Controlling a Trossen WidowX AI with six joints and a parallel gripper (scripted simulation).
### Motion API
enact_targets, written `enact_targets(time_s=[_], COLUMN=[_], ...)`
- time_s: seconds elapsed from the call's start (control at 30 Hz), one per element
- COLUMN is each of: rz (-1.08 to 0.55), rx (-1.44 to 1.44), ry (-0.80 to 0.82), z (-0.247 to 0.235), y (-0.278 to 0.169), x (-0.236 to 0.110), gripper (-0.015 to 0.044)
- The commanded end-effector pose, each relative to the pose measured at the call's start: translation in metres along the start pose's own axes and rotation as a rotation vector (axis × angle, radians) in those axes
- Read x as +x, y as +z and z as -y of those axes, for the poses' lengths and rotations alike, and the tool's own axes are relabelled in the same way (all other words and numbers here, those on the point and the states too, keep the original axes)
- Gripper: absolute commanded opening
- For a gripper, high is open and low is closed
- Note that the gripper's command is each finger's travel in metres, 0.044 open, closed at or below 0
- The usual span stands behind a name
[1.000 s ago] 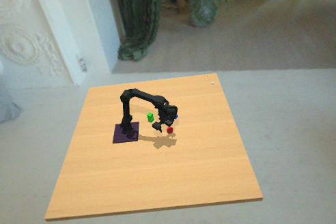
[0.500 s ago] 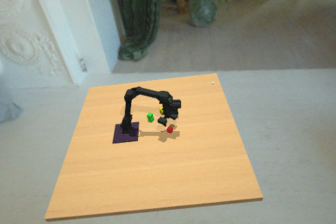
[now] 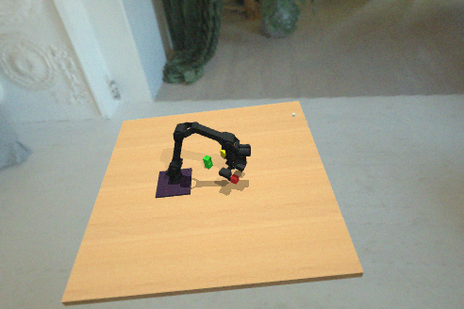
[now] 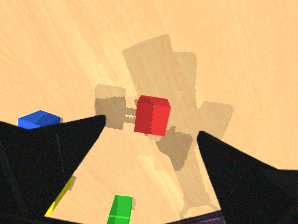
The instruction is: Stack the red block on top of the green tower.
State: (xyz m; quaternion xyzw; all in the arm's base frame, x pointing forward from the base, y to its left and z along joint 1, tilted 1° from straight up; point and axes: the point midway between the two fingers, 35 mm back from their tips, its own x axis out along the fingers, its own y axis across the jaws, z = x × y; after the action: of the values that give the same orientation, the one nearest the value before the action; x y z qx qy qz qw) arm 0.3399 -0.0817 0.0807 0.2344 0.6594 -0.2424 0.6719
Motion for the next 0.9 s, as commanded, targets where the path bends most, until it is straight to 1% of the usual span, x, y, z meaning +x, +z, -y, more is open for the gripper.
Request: enact_targets(time_s=[0.0,0.87], rz=[0.002,0.002], rx=[-0.005,-0.005], ry=[0.007,0.007], z=[0.0,-0.001], y=[0.0,-0.001], x=[0.004,0.044], gripper=[0.044,0.044])
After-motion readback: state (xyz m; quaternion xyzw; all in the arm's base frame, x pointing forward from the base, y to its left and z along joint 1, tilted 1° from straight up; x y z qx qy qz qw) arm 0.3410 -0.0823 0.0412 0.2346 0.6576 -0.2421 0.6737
